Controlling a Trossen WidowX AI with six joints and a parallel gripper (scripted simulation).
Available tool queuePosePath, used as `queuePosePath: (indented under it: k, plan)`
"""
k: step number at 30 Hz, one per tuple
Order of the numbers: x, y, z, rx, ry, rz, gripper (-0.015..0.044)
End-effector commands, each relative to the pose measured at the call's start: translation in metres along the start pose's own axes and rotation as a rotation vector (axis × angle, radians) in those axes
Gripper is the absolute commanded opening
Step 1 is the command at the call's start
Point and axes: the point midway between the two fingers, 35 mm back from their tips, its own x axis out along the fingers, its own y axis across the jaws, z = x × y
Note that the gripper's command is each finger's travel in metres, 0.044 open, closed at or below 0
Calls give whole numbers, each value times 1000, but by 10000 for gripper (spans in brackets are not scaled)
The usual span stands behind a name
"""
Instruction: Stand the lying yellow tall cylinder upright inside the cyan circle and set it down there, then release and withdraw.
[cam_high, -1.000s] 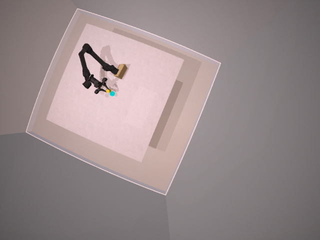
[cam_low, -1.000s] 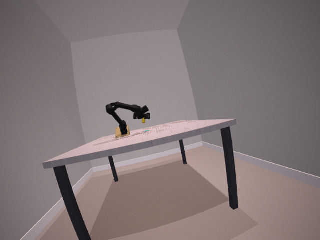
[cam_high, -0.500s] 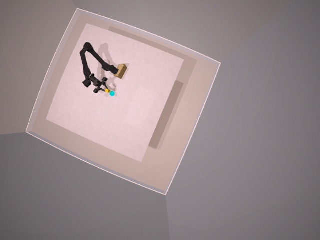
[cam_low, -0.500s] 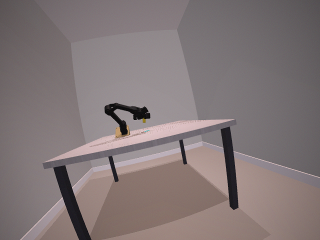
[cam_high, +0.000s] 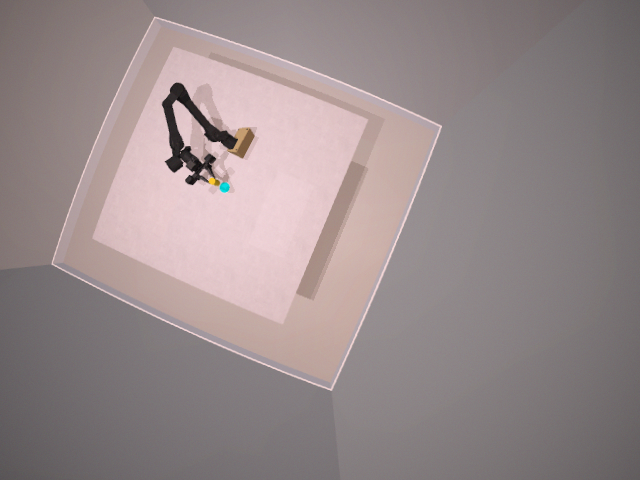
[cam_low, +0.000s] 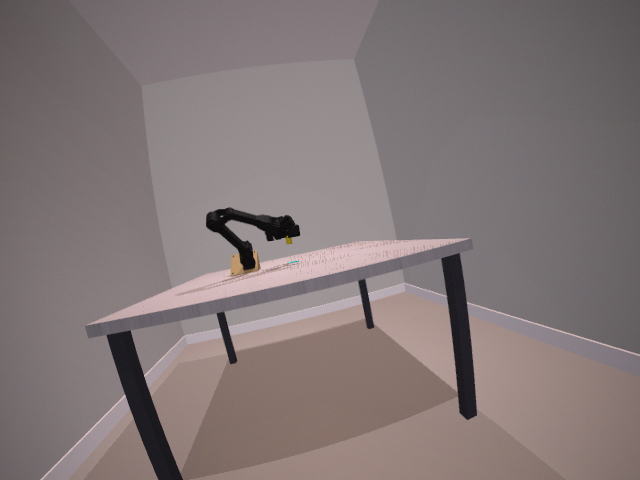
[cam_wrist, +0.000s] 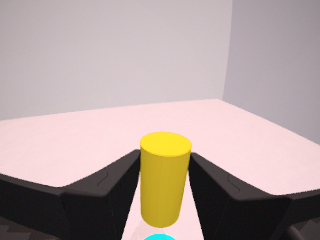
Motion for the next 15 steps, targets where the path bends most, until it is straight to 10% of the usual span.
queuePosePath:
  k: [1, 15]
  plan:
    - [-2, 1, 2, -26, -30, -16, 105]
    - [-3, 1, 2, -33, -39, -22, 105]
